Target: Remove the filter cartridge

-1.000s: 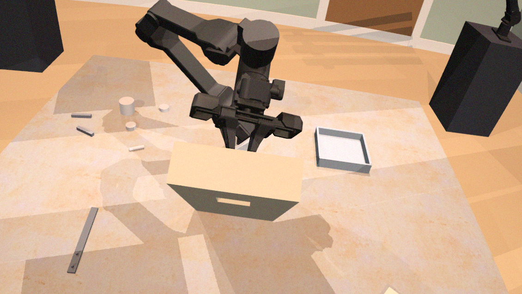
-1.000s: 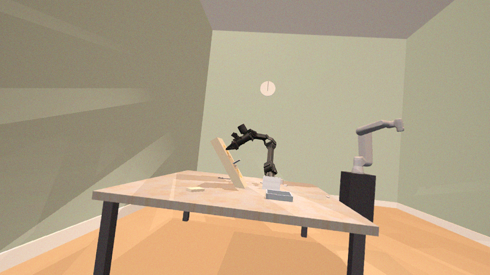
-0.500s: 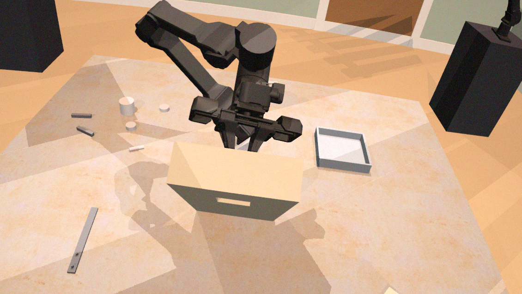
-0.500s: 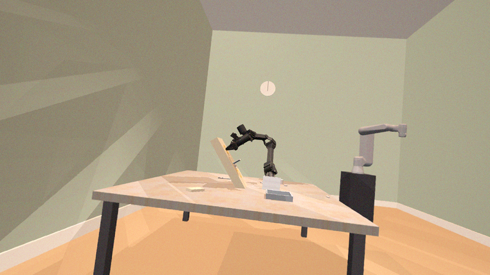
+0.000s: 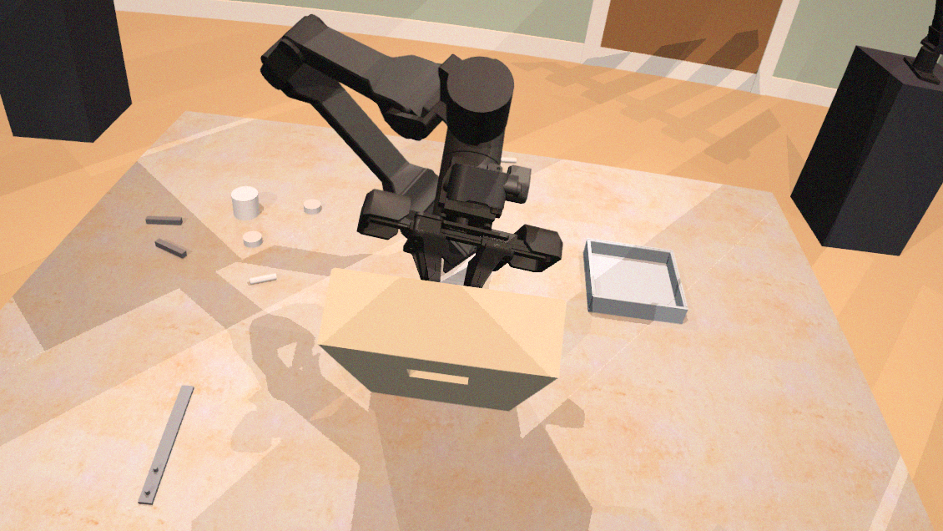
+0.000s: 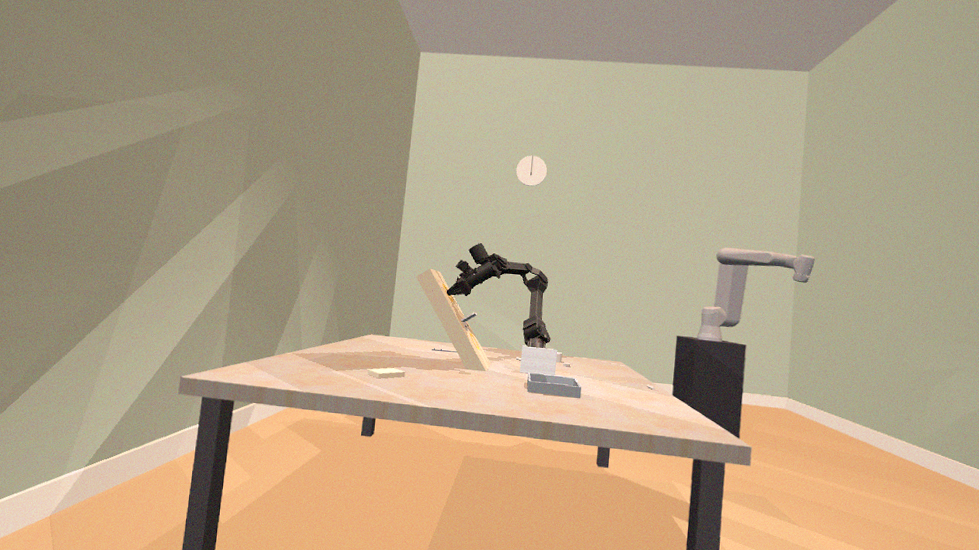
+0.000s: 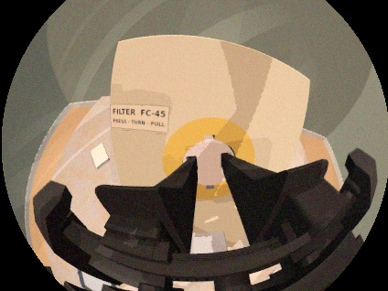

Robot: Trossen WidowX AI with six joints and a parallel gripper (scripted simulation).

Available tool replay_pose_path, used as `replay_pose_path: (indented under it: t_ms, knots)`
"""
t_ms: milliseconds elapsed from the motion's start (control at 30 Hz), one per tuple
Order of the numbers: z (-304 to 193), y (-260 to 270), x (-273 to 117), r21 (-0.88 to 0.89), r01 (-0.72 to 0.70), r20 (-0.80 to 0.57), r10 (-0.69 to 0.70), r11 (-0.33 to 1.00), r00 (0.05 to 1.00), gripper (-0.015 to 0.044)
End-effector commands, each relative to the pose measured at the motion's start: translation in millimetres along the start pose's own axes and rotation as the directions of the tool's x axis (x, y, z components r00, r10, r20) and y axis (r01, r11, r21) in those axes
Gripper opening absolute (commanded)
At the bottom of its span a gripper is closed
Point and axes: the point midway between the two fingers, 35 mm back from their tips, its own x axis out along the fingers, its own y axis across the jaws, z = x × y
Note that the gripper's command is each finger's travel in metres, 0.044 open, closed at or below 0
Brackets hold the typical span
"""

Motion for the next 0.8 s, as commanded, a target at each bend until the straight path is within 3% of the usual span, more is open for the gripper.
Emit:
replay_pose_path:
  t_ms: [0,233,300,433,767]
  knots:
    - [0.0,0.0,0.0,0.000,0.000,0.000,0.000,1.000,1.000,0.0098]
    - [0.0,0.0,0.0,0.000,0.000,0.000,0.000,1.000,1.000,0.0052]
    - [0.0,0.0,0.0,0.000,0.000,0.000,0.000,1.000,1.000,0.0000]
    - [-0.3,0.0,1.6,-0.039,-0.003,-0.001,0.003,0.999,1.000,0.0000]
    - [-0.7,0.1,5.6,-0.362,-0.009,-0.004,0.008,0.932,1.000,0.0000]
